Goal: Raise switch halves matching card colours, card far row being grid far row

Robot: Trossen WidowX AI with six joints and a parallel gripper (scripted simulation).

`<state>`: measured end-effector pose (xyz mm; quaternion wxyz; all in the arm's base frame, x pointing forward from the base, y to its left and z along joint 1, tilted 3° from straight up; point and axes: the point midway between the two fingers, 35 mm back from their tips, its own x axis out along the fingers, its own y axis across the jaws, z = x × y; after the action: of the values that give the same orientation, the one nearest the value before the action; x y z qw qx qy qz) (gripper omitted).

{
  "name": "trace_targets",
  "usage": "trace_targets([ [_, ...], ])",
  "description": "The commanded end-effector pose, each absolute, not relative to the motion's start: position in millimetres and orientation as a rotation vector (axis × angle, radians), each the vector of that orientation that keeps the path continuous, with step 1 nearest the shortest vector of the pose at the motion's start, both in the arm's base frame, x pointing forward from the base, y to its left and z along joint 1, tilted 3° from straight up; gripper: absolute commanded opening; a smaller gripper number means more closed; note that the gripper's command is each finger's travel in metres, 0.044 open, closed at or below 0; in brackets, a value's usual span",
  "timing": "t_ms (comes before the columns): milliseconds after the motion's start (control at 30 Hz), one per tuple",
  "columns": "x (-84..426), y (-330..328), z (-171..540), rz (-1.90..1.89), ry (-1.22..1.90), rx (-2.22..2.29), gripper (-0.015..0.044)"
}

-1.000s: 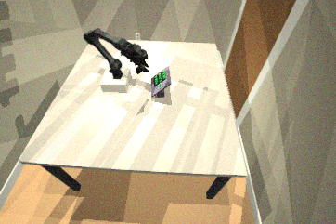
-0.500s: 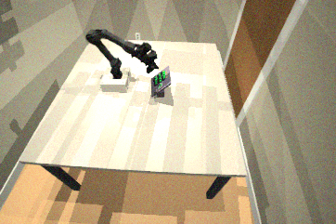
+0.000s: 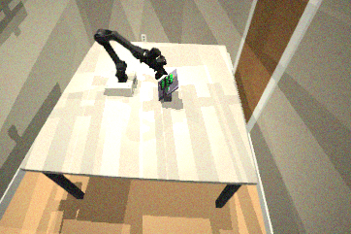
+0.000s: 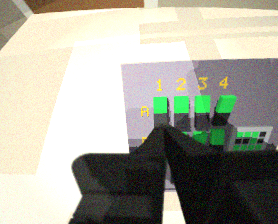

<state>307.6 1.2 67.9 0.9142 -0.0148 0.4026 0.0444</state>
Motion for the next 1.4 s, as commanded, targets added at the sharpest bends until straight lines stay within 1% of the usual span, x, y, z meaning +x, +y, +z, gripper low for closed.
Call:
trace_targets([
  [0, 308.2, 0.8, 62.3, 0.086, 0.838, -0.028, 0.0000],
  [233, 314.9, 1.4, 54.6, 0.086, 0.838, -0.028, 0.0000],
  [1367, 316.0, 1.5, 53.2, 0.086, 0.838, -0.028, 0.0000],
])
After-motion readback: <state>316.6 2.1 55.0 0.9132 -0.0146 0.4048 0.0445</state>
